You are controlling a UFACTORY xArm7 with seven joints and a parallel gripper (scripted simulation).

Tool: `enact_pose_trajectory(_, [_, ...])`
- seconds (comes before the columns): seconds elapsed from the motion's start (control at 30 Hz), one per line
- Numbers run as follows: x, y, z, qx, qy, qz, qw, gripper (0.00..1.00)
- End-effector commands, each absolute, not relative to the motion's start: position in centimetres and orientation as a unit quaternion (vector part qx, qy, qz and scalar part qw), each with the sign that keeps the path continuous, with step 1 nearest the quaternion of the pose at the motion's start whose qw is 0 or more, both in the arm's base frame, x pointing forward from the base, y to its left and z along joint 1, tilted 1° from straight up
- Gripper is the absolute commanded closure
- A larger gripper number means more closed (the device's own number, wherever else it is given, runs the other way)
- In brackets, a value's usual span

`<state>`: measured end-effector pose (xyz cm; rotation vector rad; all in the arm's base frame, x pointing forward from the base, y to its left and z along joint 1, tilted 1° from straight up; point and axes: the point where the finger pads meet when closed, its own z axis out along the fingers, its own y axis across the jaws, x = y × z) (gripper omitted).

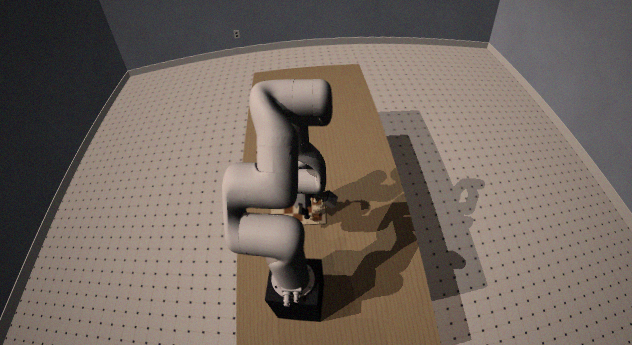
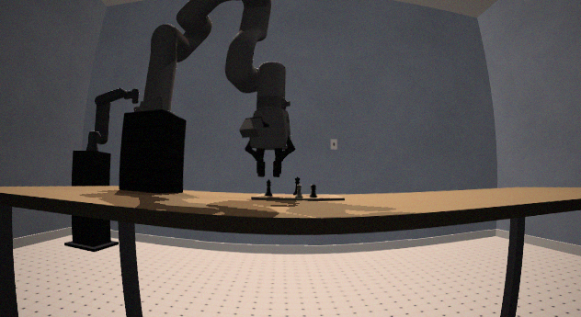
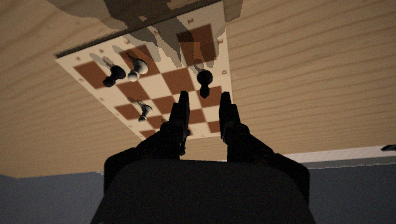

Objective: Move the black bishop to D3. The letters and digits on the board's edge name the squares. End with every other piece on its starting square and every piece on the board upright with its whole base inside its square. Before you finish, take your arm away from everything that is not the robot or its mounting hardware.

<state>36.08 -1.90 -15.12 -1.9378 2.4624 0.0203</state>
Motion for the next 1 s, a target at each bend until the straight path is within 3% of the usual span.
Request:
enact_pose_trajectory(0.0, [36.2, -1.9, -15.0, -0.618, 0.786, 0.005, 0.005, 0.63])
enact_pose_trajectory(0.97, [36.2, -1.9, -16.4, -0.618, 0.786, 0.005, 0.005, 0.63])
